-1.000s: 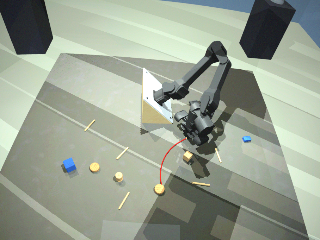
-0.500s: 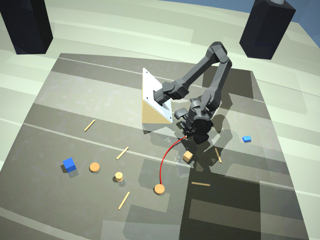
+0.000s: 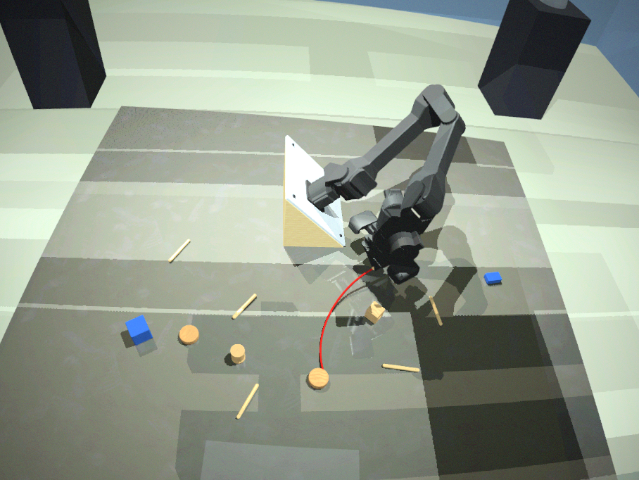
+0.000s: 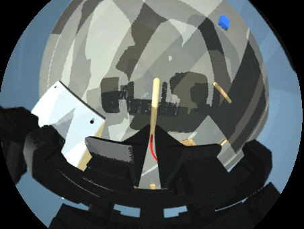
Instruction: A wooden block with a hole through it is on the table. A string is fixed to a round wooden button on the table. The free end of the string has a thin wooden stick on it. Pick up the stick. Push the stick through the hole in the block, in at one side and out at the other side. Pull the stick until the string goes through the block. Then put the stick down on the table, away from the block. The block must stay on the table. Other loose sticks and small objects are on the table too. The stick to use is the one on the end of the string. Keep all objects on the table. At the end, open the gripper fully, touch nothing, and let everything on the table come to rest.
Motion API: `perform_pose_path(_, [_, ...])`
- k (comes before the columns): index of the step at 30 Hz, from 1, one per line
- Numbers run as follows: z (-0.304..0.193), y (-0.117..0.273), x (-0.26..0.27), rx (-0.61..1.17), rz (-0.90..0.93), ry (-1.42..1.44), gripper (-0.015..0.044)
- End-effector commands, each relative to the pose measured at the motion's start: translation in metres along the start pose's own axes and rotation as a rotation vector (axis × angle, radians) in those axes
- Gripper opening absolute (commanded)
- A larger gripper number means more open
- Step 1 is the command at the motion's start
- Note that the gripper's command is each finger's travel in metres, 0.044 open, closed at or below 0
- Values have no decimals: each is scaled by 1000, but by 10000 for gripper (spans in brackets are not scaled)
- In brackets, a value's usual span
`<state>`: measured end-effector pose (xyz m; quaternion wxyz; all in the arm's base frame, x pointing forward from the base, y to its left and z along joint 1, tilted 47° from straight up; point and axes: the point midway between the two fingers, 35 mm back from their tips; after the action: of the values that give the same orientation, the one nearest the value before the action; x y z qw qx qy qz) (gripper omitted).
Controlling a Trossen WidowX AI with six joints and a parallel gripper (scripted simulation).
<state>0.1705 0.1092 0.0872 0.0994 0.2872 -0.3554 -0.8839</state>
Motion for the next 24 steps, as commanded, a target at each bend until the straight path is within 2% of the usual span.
perform_pose_path(1, [1,6,-3,-1,-8,6,0])
perform_pose_path(17, [3,27,-2,-7,-12,6,0])
perform_pose_path(24, [2,23,1,-6,-4,-1,0])
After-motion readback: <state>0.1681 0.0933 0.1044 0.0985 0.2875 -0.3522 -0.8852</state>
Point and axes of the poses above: the point midway between the two fingers, 35 mm back from their tips, its own y axis back along the fingers, its own x axis across the jaws, z = x × y, and after that the axes turned 7 degrees about y, right-handed
